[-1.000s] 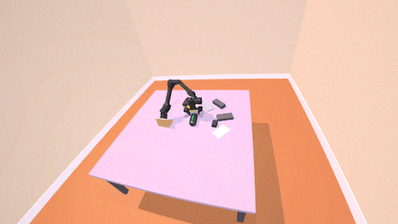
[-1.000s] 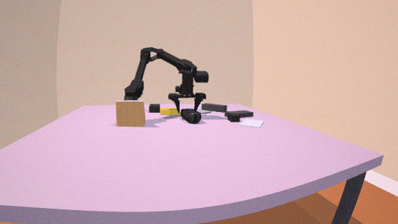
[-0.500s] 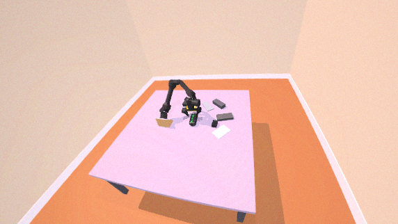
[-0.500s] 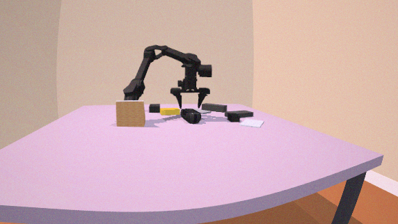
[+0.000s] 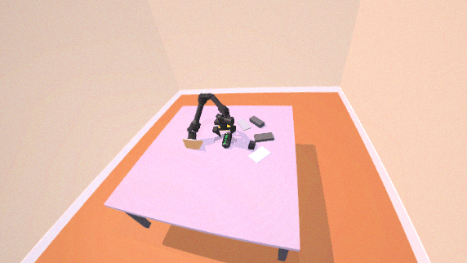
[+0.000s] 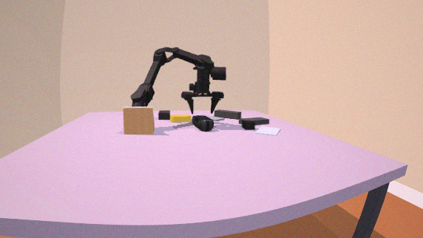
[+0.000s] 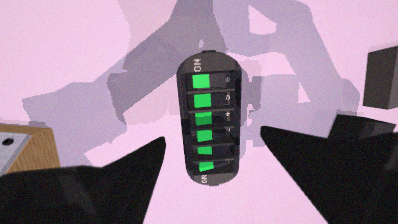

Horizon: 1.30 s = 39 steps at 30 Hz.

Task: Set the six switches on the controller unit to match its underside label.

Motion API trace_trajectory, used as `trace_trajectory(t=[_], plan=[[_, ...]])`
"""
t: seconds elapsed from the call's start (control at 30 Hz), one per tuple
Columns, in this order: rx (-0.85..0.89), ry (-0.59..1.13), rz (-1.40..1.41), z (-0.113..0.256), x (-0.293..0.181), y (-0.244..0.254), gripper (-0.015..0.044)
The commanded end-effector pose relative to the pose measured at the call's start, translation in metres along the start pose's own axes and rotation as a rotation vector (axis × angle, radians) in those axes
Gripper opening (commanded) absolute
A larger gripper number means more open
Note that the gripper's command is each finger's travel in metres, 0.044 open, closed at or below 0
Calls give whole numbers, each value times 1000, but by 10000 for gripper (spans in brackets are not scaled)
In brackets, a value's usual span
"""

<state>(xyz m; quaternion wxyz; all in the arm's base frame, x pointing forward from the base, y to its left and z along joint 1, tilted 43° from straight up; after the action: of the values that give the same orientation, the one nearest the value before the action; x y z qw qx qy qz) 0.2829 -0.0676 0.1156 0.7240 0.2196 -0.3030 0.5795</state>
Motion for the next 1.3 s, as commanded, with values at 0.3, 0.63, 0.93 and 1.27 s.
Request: trace_trajectory(t=[0.3, 0.63, 0.93, 1.27], plan=[[0, 2, 0, 50, 1, 0, 440], [0, 2, 0, 50, 1, 0, 282], [0, 2, 0, 50, 1, 0, 46], [0, 2, 0, 50, 1, 0, 0]])
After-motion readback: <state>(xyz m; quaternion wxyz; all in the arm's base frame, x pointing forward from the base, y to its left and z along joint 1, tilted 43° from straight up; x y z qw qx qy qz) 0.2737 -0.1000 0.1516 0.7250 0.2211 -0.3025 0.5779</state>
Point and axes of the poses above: the point midway between the two fingers, 35 mm back from their tips, its own z axis back along the fingers, its own y axis across the jaws, x = y × z, the point moved 5 cm from there along z, back along the fingers, and after that the axes turned 10 degrees about -z, right-handed, at the moved point
